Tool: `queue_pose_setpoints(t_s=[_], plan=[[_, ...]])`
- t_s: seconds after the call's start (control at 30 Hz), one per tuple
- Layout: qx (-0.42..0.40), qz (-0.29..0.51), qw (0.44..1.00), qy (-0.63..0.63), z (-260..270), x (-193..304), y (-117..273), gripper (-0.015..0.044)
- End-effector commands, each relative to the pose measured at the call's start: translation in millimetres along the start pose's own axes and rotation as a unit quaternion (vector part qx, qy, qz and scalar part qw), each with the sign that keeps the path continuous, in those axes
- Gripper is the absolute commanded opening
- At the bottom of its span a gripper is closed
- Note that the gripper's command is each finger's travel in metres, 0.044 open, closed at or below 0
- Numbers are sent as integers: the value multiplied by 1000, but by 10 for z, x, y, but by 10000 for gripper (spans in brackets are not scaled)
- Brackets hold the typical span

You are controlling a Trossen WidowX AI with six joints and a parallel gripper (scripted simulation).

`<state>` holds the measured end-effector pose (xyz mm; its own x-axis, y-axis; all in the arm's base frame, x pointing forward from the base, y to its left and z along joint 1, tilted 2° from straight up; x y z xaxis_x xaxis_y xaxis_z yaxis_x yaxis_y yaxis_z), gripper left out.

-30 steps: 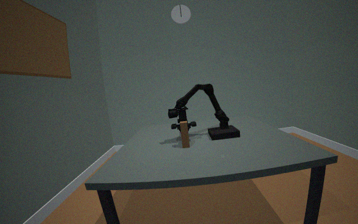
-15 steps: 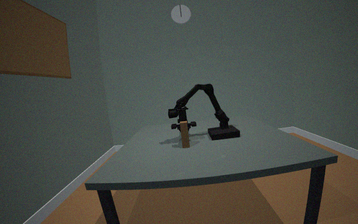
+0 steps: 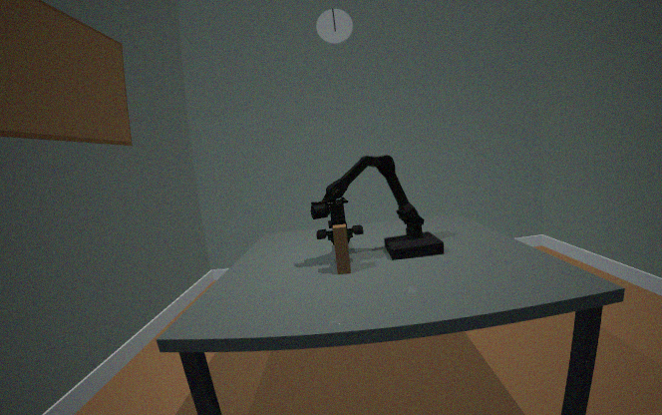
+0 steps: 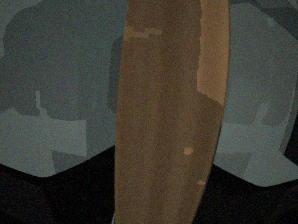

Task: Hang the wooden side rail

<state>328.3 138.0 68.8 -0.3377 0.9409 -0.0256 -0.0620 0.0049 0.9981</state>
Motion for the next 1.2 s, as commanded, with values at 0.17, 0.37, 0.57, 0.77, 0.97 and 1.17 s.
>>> queue_pose_setpoints(t_s=[0.17, 0.37, 0.57, 0.77, 0.97, 1.17], plan=[[-5, 1, 1000, -1, 23, 13, 29, 0], [-5, 1, 1000, -1, 26, 18, 32, 0], [-5, 1, 1000, -1, 26, 25, 39, 0], [-5, 1, 1000, -1, 33, 30, 40, 0], [-5, 1, 1000, -1, 31, 37, 34, 0], [-5, 1, 1000, -1, 36, 42, 29, 0]])
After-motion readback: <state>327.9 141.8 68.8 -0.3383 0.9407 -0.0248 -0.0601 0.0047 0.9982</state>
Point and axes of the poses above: the point midway between the two fingers, 35 mm back from their tips, its own y axis back along the fingers, its own z axis across the jaws, x = y × z, the point moved 1 cm from there along y, back along the fingers, and after that the axes turned 15 degrees about y, right-handed, at the moved point
